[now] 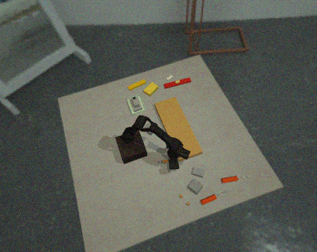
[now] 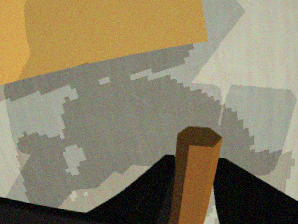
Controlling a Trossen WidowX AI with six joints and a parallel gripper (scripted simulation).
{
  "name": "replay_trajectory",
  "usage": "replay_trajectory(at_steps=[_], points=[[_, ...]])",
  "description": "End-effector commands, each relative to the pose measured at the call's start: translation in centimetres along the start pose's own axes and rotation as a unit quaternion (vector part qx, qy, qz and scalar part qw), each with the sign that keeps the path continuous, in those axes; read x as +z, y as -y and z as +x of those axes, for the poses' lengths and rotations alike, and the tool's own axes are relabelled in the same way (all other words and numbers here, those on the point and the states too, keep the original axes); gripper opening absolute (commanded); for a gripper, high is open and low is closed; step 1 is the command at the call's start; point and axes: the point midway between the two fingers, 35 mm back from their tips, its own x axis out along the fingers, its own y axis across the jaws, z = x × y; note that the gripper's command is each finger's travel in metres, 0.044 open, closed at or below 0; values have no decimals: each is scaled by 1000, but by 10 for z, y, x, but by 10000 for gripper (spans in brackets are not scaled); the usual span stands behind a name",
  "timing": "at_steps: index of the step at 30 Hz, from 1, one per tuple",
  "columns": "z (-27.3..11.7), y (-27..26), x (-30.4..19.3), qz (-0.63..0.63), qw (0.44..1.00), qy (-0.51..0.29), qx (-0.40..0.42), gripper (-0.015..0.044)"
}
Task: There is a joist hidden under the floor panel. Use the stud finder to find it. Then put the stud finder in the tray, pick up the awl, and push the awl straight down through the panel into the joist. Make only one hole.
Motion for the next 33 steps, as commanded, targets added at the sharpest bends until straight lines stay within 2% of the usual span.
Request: replay_trajectory(at_steps=[1, 6, 11, 22, 33], points=[[-37, 3, 1, 1, 1000, 11, -8, 0], [-76, 0, -6, 1, 1000, 11, -8, 0], [-78, 0, -6, 3, 1000, 15, -20, 0], [-91, 4, -3, 33, 986, 76, -146, 0], [-112, 5, -4, 84, 949, 158, -260, 0]])
